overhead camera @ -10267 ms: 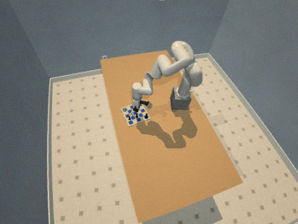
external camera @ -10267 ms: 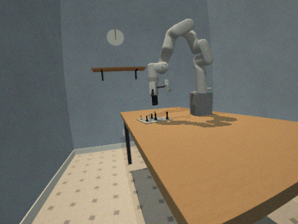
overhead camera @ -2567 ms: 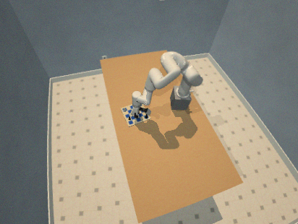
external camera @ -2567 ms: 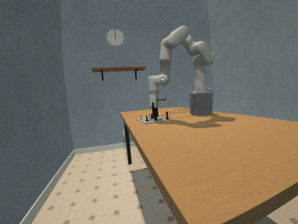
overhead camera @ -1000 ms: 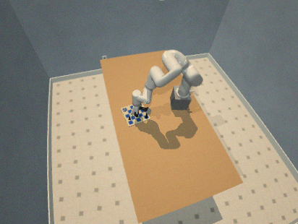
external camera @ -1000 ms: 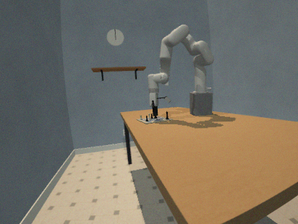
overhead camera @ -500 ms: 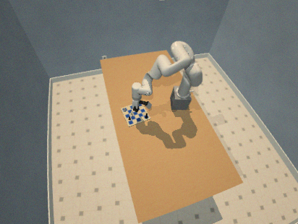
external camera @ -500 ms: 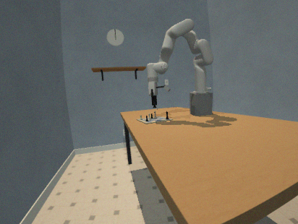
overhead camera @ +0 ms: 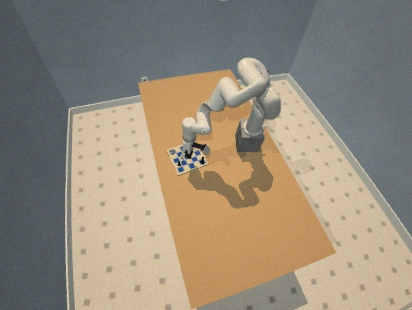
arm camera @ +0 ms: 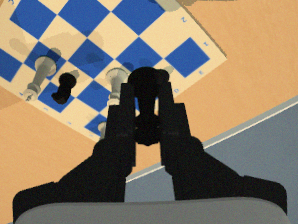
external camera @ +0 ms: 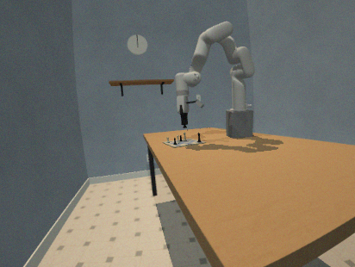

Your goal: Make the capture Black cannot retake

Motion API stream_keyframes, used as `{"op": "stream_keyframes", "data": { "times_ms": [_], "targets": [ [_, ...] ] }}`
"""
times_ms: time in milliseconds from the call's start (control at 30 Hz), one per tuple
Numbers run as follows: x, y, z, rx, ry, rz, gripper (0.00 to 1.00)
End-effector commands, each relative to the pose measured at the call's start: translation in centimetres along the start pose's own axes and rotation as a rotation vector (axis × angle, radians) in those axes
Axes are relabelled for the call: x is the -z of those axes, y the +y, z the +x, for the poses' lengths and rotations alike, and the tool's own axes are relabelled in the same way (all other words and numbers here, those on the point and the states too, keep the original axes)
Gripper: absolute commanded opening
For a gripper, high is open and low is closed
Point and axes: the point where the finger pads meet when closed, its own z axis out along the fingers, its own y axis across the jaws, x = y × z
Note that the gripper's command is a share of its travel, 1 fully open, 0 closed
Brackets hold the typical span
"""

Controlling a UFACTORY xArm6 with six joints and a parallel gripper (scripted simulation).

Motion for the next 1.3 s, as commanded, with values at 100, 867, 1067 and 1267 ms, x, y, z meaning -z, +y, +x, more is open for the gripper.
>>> {"op": "stream_keyframes", "data": {
  "times_ms": [100, 867, 1067, 1267],
  "targets": [
    [-0.4, 6.4, 2.7, -0.155, -0.008, 0.009, 0.0],
    [-1.8, 6.8, 2.9, -0.166, -0.008, 0.009, 0.0],
    [-4.3, 6.8, 2.9, -0.166, -0.008, 0.009, 0.0],
    [-6.3, 6.8, 2.9, -0.166, -0.008, 0.009, 0.0]
  ]
}}
